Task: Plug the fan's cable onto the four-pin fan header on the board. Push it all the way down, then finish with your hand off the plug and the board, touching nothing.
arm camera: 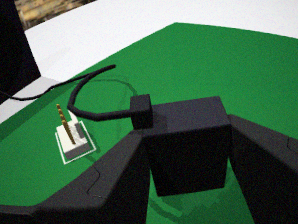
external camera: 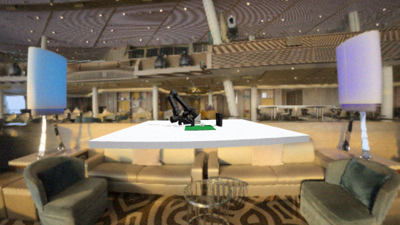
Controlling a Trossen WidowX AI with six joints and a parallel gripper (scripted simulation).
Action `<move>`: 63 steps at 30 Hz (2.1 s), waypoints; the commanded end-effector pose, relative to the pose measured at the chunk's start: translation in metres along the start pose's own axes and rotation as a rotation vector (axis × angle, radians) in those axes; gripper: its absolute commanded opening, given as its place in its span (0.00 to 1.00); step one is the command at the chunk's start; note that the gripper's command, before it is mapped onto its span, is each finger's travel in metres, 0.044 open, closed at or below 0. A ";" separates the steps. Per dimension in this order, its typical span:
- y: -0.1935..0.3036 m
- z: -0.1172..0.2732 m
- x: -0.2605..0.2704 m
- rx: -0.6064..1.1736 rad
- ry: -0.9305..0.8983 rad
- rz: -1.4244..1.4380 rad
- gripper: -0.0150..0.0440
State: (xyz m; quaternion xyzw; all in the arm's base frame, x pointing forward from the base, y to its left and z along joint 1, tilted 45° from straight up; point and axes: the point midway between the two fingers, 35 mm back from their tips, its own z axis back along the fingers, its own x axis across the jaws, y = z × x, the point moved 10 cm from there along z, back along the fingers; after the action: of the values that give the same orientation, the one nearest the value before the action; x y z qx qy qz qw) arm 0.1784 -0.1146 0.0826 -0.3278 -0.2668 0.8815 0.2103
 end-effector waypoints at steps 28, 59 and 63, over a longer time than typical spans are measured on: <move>0.000 0.000 0.000 0.000 0.000 0.000 0.60; -0.026 0.075 -0.004 0.008 -0.006 0.003 0.60; -0.032 0.086 -0.003 0.006 -0.004 0.003 0.60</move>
State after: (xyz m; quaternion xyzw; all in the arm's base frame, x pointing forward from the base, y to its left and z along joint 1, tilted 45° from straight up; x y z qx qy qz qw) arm 0.1328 -0.1216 0.1473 -0.3179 -0.2671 0.8839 0.2153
